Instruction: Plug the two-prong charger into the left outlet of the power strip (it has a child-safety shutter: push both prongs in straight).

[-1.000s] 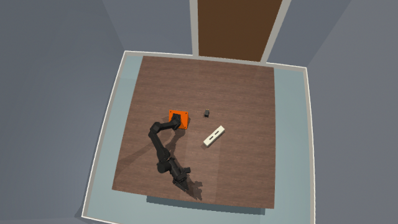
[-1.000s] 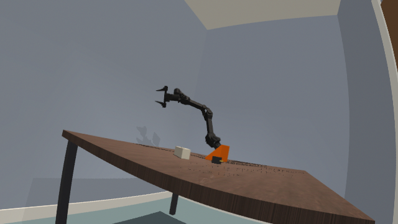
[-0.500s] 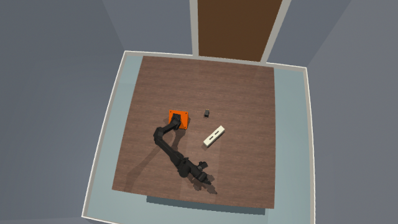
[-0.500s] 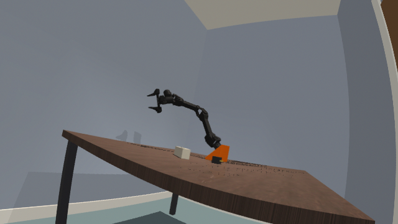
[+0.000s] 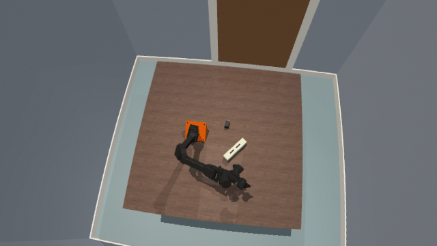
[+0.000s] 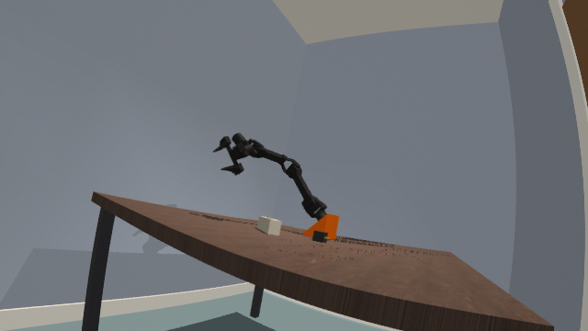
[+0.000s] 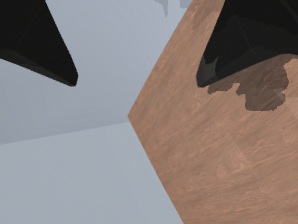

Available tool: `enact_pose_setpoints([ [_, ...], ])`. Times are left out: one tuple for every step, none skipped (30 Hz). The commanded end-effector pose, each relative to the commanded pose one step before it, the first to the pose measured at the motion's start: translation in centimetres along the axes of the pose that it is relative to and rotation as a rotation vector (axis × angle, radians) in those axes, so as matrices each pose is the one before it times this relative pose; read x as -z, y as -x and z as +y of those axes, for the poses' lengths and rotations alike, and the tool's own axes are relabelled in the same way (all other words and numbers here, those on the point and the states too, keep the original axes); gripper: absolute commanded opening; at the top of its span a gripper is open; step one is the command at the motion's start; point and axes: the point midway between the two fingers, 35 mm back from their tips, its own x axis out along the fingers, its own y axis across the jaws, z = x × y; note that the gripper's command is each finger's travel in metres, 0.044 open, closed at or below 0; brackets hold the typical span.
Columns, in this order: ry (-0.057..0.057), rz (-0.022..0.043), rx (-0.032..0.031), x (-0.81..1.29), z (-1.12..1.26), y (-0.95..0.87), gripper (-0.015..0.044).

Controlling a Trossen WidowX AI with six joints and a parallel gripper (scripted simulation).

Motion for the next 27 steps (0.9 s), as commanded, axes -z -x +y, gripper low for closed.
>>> enact_pose_setpoints([
  [-0.032, -0.05931, -0.0952, -3.614, 2.475, -1.844, 0.044],
  [-0.0056, -0.01251, -0.02157, -0.792, 0.56, -0.453, 0.044],
  [-0.0052, -0.01195, -0.02168, -0.785, 0.564, -0.449, 0.044],
  [-0.0048, -0.01139, -0.02177, -0.777, 0.569, -0.446, 0.044],
  [-0.0044, -0.01081, -0.02184, -0.769, 0.573, -0.442, 0.044],
  [-0.004, -0.01023, -0.0219, -0.761, 0.578, -0.438, 0.044],
  [-0.0036, -0.00965, -0.02195, -0.752, 0.582, -0.434, 0.044],
  [-0.0032, -0.00905, -0.02198, -0.744, 0.586, -0.431, 0.044],
  [-0.0029, -0.00845, -0.022, -0.735, 0.59, -0.427, 0.044],
  [-0.0025, -0.00785, -0.022, -0.726, 0.594, -0.423, 0.044],
  [-0.0021, -0.00724, -0.02199, -0.716, 0.598, -0.419, 0.044],
  [-0.0018, -0.00663, -0.02196, -0.707, 0.602, -0.414, 0.044],
  [-0.0015, -0.00601, -0.02191, -0.697, 0.605, -0.41, 0.044],
  [-0.0011, -0.00539, -0.02185, -0.687, 0.609, -0.406, 0.044],
  [-0.0008, -0.00477, -0.02178, -0.677, 0.612, -0.402, 0.044],
  [-0.0005, -0.00415, -0.02168, -0.667, 0.615, -0.397, 0.044],
  [-0.0001, -0.00353, -0.02158, -0.656, 0.619, -0.393, 0.044],
  [0.0002, -0.0029, -0.02145, -0.646, 0.621, -0.388, 0.044],
  [0.0005, -0.00227, -0.02131, -0.635, 0.624, -0.384, 0.044],
  [0.0008, -0.00165, -0.02116, -0.624, 0.627, -0.379, 0.044],
  [0.0011, -0.00102, -0.02098, -0.613, 0.629, -0.375, 0.044],
  [0.0032, -0.00032, -0.01911, -0.582, 0.614, -0.335, 0.044],
  [0.0035, 0.00021, -0.01891, -0.572, 0.616, -0.331, 0.044],
  [0.0038, 0.00073, -0.0187, -0.562, 0.617, -0.326, 0.044],
  [0.004, 0.00124, -0.01848, -0.552, 0.617, -0.322, 0.044],
  [0.0042, 0.00176, -0.01825, -0.542, 0.618, -0.317, 0.044],
  [0.0045, 0.00227, -0.018, -0.532, 0.619, -0.313, 0.044],
])
